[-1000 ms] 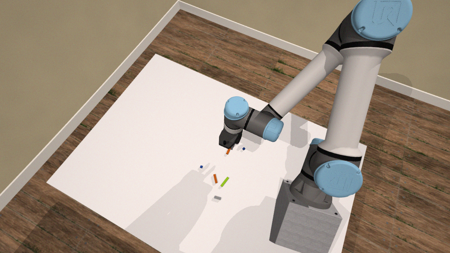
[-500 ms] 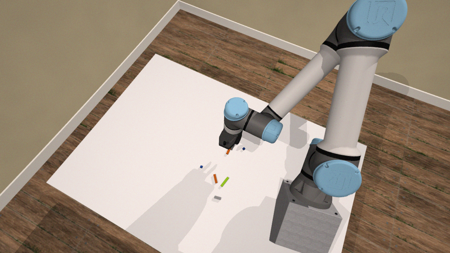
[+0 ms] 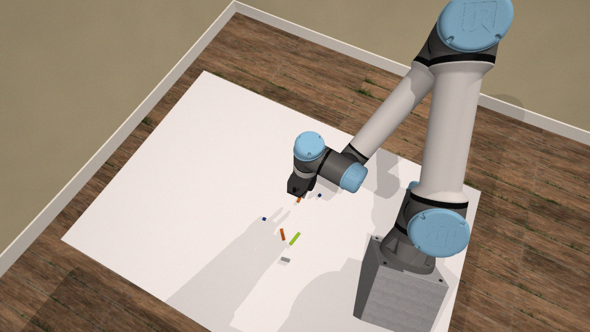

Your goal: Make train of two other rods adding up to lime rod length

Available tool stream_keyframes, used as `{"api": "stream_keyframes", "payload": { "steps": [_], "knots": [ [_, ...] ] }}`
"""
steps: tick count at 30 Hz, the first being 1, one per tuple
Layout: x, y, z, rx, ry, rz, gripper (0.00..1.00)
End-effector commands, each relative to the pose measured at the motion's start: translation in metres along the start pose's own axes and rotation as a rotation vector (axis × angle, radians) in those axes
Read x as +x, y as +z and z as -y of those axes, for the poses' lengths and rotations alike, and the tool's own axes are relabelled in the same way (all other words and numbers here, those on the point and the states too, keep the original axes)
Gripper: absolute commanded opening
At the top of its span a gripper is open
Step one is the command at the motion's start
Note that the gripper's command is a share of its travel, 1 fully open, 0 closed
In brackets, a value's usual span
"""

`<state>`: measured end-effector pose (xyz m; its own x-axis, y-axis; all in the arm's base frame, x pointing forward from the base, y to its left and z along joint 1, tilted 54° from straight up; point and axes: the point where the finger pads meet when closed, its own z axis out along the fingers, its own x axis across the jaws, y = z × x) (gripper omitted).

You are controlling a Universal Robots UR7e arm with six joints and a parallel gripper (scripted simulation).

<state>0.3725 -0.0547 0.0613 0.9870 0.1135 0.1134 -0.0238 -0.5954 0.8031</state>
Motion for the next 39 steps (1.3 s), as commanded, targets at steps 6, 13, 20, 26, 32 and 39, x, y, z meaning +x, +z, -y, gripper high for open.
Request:
{"api": "stream_keyframes", "payload": {
  "steps": [6,13,20,26,32,39],
  "knots": [
    [0.0,0.013,0.0,0.0,0.0,-0.003,0.54],
    [0.0,0.022,0.0,0.0,0.0,-0.003,0.54],
    [0.0,0.027,0.0,0.0,0.0,-0.003,0.54],
    [0.0,0.029,0.0,0.0,0.0,-0.003,0.54],
    [0.0,0.029,0.0,0.0,0.0,-0.003,0.54],
    [0.0,0.029,0.0,0.0,0.0,-0.003,0.54]
  ]
}}
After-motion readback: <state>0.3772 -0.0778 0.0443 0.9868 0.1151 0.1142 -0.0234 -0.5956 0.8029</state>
